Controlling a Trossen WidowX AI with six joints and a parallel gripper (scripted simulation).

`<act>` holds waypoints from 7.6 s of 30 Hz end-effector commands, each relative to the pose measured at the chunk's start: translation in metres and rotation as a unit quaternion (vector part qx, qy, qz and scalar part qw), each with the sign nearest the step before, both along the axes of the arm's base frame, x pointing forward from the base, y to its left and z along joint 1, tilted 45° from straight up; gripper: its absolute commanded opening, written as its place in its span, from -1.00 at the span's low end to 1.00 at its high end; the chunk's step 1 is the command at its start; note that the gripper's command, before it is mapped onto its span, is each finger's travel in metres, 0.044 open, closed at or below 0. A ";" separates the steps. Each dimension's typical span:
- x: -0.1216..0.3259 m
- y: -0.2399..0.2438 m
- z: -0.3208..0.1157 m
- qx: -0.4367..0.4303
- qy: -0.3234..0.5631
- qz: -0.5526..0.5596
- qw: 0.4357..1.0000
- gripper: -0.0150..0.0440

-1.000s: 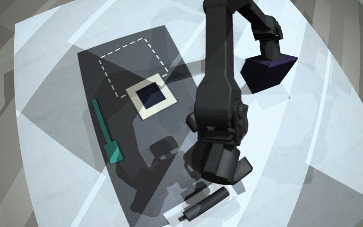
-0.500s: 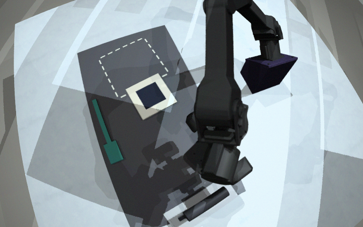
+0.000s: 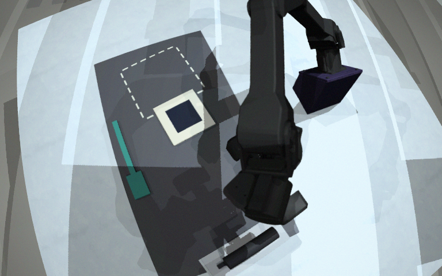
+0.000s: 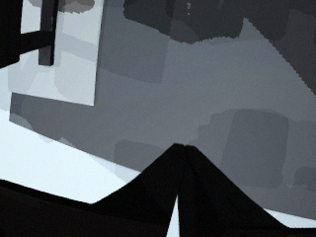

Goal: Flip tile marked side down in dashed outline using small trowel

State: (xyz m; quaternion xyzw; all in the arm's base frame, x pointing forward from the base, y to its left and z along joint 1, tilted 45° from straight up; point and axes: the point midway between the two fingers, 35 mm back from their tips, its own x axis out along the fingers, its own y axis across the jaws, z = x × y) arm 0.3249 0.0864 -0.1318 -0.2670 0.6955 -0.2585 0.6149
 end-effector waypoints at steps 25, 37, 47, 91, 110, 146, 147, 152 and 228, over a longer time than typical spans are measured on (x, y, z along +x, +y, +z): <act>0.007 0.027 0.018 0.057 0.108 0.095 0.988 0.53; 0.015 0.026 0.004 0.130 0.223 0.224 0.940 0.53; 0.024 0.024 -0.005 0.187 0.297 0.336 0.874 0.53; 0.070 0.029 -0.041 0.255 0.390 0.808 0.360 0.53; 0.094 0.029 -0.049 0.155 0.341 0.924 0.081 0.53; 0.097 0.033 -0.089 0.111 0.322 0.940 0.002 0.53; 0.097 0.033 -0.091 0.111 0.322 0.940 0.002 0.53; 0.096 0.034 -0.099 0.111 0.322 0.940 0.002 0.53; 0.108 0.041 -0.048 0.021 0.361 0.913 0.187 -0.49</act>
